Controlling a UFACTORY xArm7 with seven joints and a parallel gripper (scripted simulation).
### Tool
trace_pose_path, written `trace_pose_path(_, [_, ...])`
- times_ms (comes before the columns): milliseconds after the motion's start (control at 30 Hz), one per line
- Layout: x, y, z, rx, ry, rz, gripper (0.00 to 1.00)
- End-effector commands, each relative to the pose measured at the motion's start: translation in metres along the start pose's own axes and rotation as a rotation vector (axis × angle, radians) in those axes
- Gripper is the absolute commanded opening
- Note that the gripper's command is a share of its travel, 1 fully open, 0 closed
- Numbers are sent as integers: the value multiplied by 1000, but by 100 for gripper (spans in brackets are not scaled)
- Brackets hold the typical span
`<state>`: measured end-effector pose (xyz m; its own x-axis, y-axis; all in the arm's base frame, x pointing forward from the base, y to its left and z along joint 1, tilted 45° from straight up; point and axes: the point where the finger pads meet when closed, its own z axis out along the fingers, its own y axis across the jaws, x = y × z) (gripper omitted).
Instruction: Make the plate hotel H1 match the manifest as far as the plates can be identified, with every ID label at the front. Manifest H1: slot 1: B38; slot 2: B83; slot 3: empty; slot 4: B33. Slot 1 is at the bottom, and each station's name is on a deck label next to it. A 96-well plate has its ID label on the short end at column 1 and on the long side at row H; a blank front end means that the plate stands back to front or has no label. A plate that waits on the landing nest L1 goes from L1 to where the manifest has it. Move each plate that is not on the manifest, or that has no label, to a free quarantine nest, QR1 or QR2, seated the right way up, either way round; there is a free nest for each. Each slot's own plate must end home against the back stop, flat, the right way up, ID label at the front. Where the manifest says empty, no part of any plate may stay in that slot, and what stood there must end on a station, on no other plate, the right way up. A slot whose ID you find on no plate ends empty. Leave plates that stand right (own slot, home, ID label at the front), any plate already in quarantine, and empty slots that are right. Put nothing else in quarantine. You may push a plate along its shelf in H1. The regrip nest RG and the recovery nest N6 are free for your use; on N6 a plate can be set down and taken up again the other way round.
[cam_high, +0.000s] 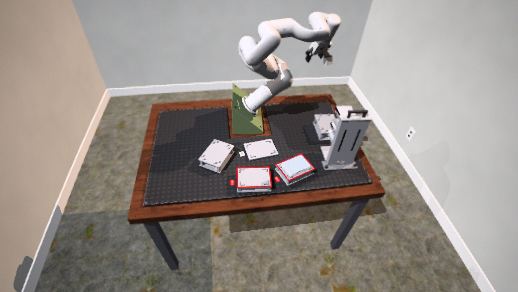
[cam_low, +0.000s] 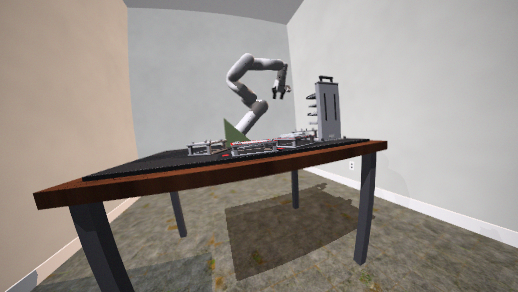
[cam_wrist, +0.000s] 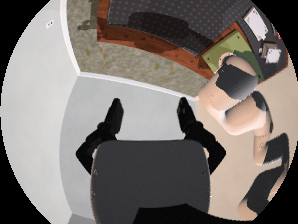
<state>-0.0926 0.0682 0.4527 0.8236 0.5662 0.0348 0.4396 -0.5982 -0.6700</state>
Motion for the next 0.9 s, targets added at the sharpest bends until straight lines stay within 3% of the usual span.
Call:
trace_pose_path(0, [-5,-1,-13,1,1,0,100])
trace_pose_path(500, [-22,-3,-53,1,1,-1,100])
trace_pose_path(867, [-22,-4,-54,1,1,-1,100])
